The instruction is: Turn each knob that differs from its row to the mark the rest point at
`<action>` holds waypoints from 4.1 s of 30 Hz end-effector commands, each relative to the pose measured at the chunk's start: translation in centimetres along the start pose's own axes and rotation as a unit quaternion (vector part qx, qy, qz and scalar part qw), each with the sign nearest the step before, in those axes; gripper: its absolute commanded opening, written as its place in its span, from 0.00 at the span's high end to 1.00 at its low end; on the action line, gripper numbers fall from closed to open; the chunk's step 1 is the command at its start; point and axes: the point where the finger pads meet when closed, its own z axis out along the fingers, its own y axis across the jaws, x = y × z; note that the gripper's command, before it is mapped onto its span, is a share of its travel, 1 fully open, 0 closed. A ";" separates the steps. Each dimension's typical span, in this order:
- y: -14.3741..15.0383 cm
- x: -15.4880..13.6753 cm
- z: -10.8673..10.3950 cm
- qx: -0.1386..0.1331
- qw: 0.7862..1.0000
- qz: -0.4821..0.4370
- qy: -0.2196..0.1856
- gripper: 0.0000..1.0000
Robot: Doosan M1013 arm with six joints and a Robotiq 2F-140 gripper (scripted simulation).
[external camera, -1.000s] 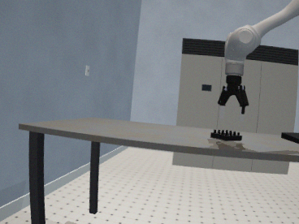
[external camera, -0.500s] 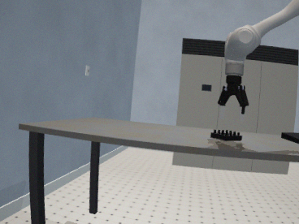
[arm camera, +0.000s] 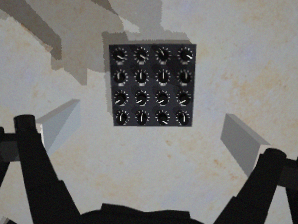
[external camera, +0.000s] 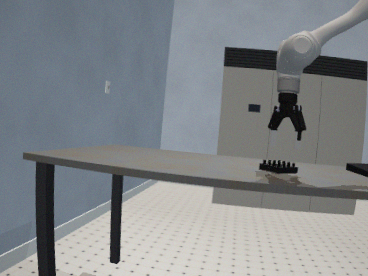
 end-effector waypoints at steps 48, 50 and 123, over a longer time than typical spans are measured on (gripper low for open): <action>0.0 0.0 0.0 0.000 1.000 0.000 0.000 0.00; 0.0 0.0 0.0 0.000 1.000 0.000 0.000 0.00; 0.5 -5.3 0.0 0.000 1.000 0.000 0.000 0.00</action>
